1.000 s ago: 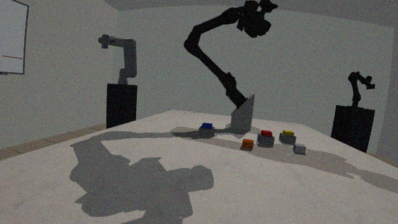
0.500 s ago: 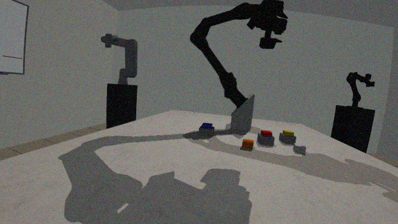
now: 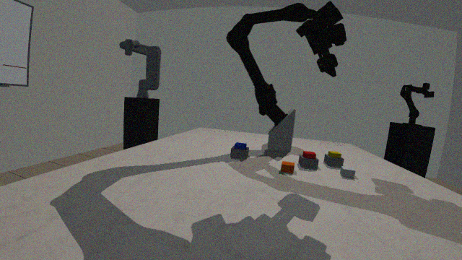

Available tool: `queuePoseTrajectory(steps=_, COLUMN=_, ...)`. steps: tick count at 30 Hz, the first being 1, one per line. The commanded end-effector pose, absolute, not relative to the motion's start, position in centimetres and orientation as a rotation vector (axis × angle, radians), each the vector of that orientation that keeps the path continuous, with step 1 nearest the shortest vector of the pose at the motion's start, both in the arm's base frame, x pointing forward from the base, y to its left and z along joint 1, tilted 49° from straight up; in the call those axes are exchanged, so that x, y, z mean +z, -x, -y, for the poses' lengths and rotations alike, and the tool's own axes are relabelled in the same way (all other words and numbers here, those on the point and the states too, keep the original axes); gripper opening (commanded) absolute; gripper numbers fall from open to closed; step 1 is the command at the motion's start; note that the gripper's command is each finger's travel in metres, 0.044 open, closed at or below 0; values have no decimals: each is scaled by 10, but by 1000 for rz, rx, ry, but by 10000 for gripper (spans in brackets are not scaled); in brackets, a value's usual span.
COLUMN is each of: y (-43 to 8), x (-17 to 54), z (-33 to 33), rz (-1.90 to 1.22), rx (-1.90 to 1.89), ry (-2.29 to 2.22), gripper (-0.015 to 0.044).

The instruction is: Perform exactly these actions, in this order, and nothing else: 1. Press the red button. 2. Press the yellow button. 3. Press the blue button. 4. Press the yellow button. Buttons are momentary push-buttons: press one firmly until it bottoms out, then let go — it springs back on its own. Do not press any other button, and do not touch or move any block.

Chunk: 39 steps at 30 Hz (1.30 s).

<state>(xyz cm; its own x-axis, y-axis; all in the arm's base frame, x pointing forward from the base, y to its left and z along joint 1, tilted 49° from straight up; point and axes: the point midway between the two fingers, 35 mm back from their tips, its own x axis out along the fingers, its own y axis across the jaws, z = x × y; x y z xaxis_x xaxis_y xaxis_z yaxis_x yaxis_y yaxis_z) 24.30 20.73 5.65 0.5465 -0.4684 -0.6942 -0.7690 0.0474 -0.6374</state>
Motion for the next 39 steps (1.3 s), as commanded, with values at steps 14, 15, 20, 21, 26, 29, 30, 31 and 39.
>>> queuePoseTrajectory(steps=14, y=-243, x=-23, z=-77, rz=-1478, rx=-711, ry=616, gripper=400)
queuePoseTrajectory(steps=15, y=-243, x=-23, z=-77, rz=-1478, rx=-711, ry=616, gripper=400)
queuePoseTrajectory(steps=20, y=-243, x=-23, z=-77, rz=-1478, rx=-711, ry=616, gripper=400)
queuePoseTrajectory(steps=21, y=-243, x=-23, z=-77, rz=-1478, rx=-711, ry=616, gripper=400)
queuePoseTrajectory(steps=26, y=-243, x=-23, z=-77, rz=-1478, rx=-711, ry=616, gripper=400)
queuePoseTrajectory(steps=29, y=-243, x=-23, z=-77, rz=-1478, rx=-711, ry=616, gripper=400)
queuePoseTrajectory(steps=30, y=-244, x=-24, z=-75, rz=-1478, rx=-711, ry=616, gripper=374)
queuePoseTrajectory(steps=31, y=-244, x=-30, z=-69, rz=-1478, rx=-710, ry=616, gripper=348)
queuePoseTrajectory(steps=39, y=-241, x=-63, z=-30, rz=-1477, rx=-713, ry=618, gripper=138)
